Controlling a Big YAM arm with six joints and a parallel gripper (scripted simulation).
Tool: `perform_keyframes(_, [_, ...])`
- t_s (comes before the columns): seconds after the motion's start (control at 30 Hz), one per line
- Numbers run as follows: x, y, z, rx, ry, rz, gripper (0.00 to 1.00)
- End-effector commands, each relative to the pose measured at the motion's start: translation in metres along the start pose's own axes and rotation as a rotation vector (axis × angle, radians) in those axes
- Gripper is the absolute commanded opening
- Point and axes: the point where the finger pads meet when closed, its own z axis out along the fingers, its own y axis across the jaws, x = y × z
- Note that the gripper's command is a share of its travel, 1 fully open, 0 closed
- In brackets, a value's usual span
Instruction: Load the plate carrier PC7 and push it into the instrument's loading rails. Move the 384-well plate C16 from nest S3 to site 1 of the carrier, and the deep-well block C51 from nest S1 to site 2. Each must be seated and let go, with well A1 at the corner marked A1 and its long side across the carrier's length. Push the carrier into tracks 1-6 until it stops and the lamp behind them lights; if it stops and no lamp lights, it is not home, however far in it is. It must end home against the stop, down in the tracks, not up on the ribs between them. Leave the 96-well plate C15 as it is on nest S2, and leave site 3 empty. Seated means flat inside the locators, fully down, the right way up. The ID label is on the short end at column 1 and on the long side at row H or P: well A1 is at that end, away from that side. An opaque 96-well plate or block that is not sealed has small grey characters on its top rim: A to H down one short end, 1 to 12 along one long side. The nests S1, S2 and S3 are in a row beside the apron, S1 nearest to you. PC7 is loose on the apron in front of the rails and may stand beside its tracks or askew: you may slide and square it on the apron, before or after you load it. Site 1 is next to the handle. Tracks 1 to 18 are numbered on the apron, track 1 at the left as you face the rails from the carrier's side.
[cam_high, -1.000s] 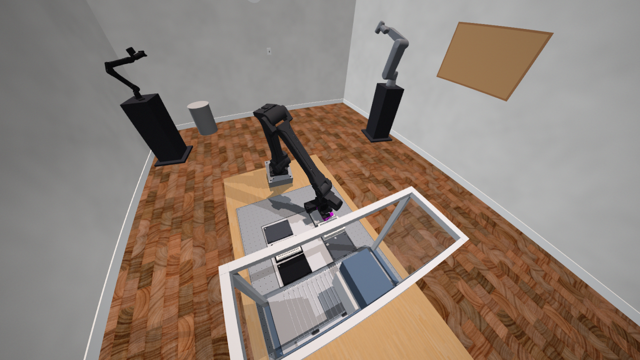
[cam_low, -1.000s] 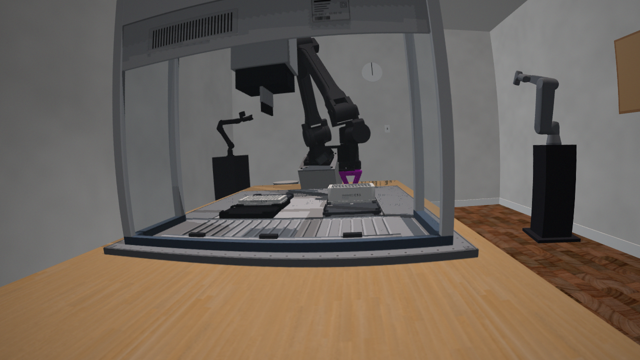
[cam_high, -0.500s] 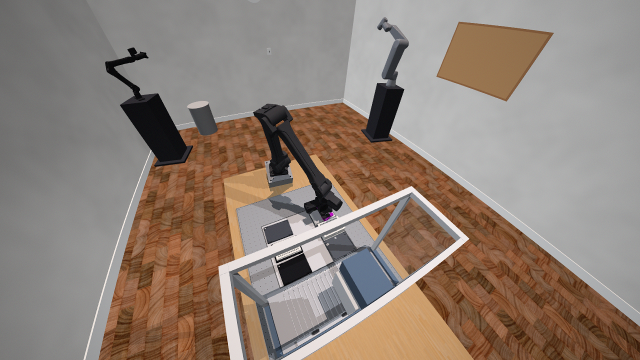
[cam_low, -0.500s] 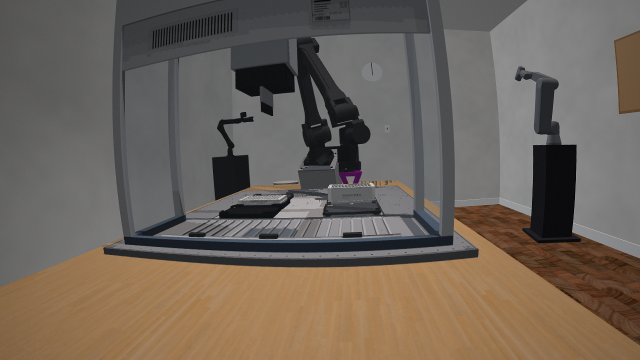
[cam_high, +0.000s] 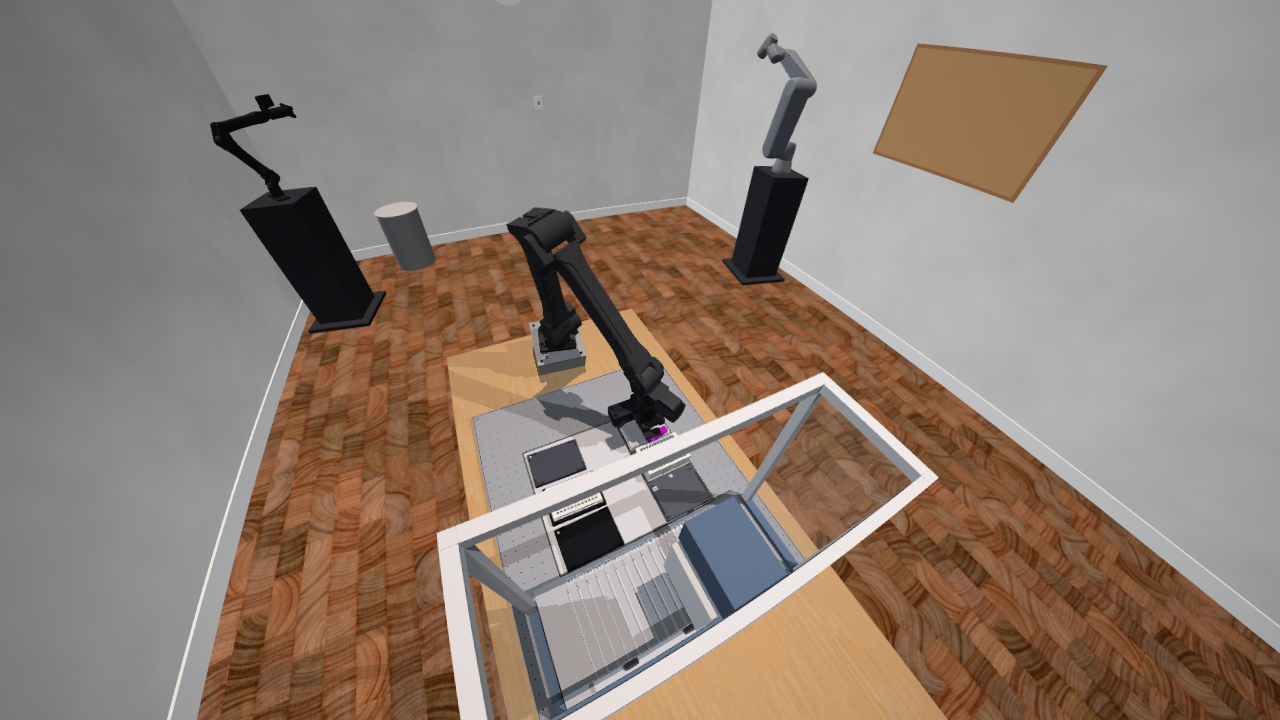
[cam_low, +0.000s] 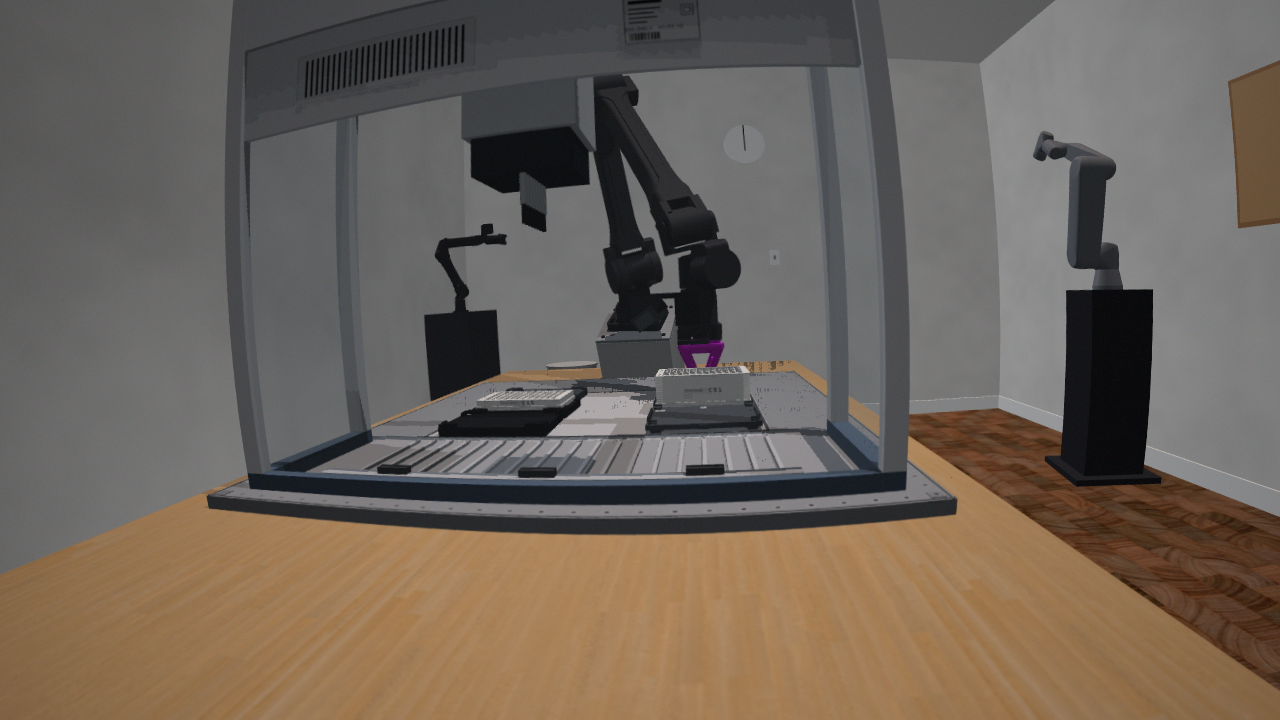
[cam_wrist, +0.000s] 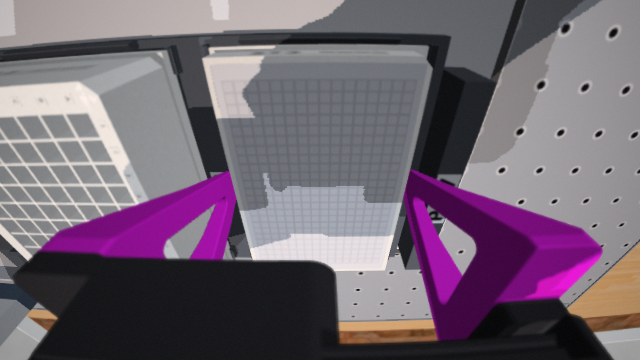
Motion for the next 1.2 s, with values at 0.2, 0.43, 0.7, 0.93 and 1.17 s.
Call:
perform_keyframes(0.2, [0.002,0.013,-0.007,-0.028,0.009,0.007,0.94])
perform_keyframes(0.43, [0.002,0.013,-0.007,-0.028,0.009,0.007,0.94])
perform_keyframes(0.7, [0.008,0.023,-0.04,-0.055,0.023,0.013,0.94])
perform_keyframes(0.93, [0.008,0.023,-0.065,-0.056,0.025,0.014,0.94])
perform_keyframes(1.17, [0.008,0.023,-0.09,-0.058,0.027,0.015,0.94])
